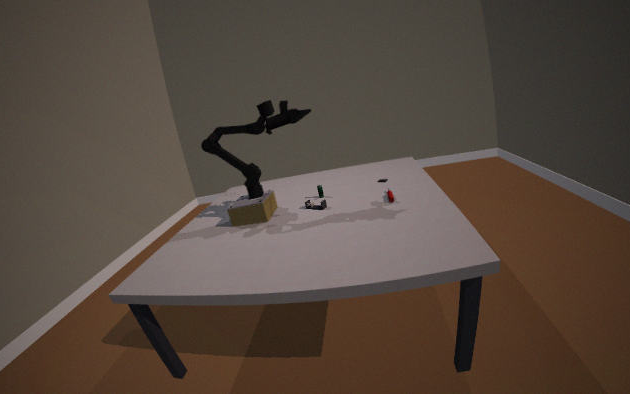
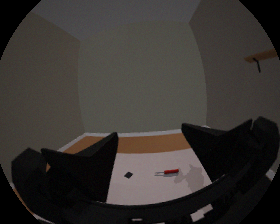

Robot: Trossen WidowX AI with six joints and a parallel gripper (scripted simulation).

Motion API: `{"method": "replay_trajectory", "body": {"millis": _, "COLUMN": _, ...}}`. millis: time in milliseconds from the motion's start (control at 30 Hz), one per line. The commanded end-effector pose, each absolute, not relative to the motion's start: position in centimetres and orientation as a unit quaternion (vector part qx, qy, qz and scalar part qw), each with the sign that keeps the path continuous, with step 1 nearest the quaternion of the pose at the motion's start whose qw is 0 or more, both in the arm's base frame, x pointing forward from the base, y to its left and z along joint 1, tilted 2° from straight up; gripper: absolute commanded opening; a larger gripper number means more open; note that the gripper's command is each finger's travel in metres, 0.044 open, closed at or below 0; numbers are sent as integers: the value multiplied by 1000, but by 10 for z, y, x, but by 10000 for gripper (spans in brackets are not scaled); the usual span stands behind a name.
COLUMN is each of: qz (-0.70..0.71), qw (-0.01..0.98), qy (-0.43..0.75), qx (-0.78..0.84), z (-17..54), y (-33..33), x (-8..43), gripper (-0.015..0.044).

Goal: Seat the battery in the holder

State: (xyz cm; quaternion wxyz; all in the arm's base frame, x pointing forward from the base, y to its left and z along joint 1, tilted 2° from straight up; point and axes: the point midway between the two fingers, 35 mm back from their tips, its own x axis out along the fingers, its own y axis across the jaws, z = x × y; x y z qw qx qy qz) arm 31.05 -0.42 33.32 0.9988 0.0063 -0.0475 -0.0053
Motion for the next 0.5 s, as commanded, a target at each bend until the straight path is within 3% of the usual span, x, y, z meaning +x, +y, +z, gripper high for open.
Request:
{"method": "replay_trajectory", "body": {"millis": 0, "qz": -4, "qw": 999, "qy": -41, "qx": 8, "z": 331, "y": -3, "x": 312, "gripper": 374}}
{"method": "replay_trajectory", "body": {"millis": 233, "qz": 34, "qw": 975, "qy": 208, "qx": 66, "z": 242, "y": 34, "x": 359, "gripper": 190}}
{"method": "replay_trajectory", "body": {"millis": 467, "qz": 28, "qw": 876, "qy": 473, "qx": 91, "z": 144, "y": 76, "x": 358, "gripper": 6}}
